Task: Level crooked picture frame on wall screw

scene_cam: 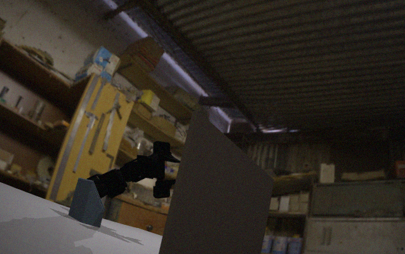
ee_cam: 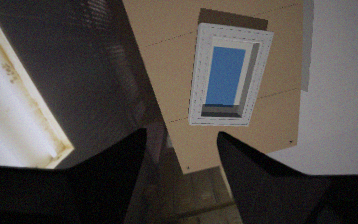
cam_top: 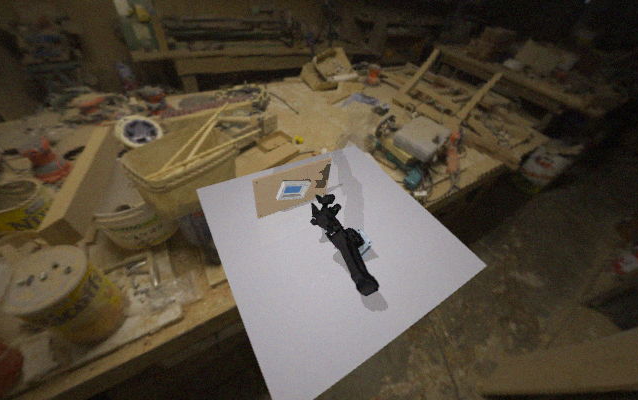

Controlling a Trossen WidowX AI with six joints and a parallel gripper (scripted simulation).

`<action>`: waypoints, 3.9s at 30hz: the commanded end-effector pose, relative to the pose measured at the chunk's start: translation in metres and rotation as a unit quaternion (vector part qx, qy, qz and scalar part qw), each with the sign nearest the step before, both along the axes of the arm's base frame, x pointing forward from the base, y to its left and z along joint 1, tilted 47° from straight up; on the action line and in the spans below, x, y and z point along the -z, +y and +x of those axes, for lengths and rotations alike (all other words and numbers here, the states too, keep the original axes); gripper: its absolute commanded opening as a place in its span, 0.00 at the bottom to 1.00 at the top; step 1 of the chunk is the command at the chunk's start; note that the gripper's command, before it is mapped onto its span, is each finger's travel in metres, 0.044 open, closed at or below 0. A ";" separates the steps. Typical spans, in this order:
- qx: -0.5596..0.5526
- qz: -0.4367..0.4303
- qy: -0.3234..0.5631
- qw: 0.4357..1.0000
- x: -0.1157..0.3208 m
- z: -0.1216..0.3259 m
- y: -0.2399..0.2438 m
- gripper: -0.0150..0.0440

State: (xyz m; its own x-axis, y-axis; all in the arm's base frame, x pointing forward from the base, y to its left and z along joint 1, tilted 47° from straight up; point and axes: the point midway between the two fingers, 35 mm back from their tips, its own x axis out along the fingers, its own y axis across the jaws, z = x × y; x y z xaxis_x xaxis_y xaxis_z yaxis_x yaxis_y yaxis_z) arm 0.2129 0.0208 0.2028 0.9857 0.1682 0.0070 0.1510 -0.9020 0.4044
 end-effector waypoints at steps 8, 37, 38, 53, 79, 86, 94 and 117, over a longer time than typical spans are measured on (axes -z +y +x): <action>0.002 0.002 0.003 1.000 0.012 0.042 0.020 0.69; 0.003 0.003 0.001 1.000 0.017 0.105 0.052 0.69; 0.003 0.003 0.001 1.000 0.017 0.113 0.053 0.69; 0.003 0.003 0.001 1.000 0.023 0.138 0.056 0.69; 0.003 0.003 0.000 1.000 0.022 0.170 0.062 0.69; 0.003 0.003 0.000 1.000 0.023 0.177 0.063 0.69; 0.003 0.003 0.000 1.000 0.023 0.177 0.063 0.69; 0.003 0.003 0.000 1.000 0.023 0.177 0.063 0.69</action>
State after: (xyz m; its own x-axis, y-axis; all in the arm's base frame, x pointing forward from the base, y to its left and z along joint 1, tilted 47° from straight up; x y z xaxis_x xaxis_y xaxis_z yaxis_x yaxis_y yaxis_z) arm 0.3896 0.0829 0.1788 0.9874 0.1583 0.0041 0.1432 -0.9042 0.4024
